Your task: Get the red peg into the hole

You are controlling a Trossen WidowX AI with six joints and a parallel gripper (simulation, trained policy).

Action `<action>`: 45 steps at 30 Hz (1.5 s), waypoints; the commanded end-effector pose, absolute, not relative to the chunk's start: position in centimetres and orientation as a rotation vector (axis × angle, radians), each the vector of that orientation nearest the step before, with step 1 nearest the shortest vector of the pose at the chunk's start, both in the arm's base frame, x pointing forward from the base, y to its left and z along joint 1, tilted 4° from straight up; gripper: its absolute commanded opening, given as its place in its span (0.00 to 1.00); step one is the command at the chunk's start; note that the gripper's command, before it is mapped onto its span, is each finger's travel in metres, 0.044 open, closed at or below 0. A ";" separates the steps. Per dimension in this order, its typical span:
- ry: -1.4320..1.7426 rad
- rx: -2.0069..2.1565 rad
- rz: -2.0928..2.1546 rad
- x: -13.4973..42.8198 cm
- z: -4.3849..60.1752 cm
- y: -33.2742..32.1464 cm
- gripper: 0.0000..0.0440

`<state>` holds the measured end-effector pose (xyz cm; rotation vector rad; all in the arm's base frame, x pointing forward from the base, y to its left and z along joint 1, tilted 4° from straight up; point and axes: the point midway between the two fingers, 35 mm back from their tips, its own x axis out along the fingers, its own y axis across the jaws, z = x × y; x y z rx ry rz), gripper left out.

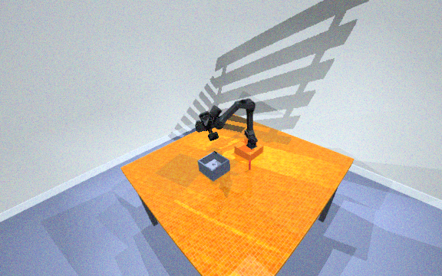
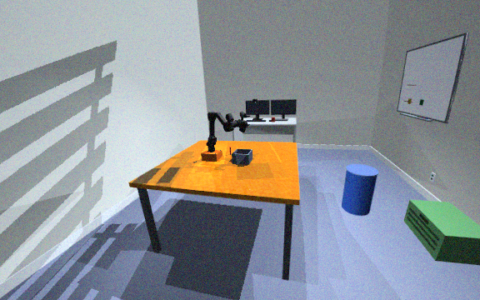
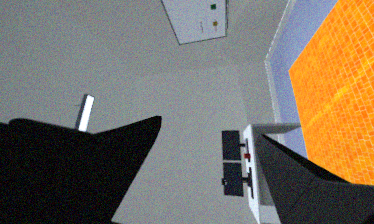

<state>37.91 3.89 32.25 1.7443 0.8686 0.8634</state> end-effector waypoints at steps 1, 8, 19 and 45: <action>0.849 1.747 0.865 38.0 32.7 4.0 0.96; 0.709 1.756 0.880 38.1 36.0 6.6 1.00; 0.542 1.694 0.844 35.8 40.7 13.0 1.00; 0.901 1.470 0.132 28.3 26.4 18.9 1.00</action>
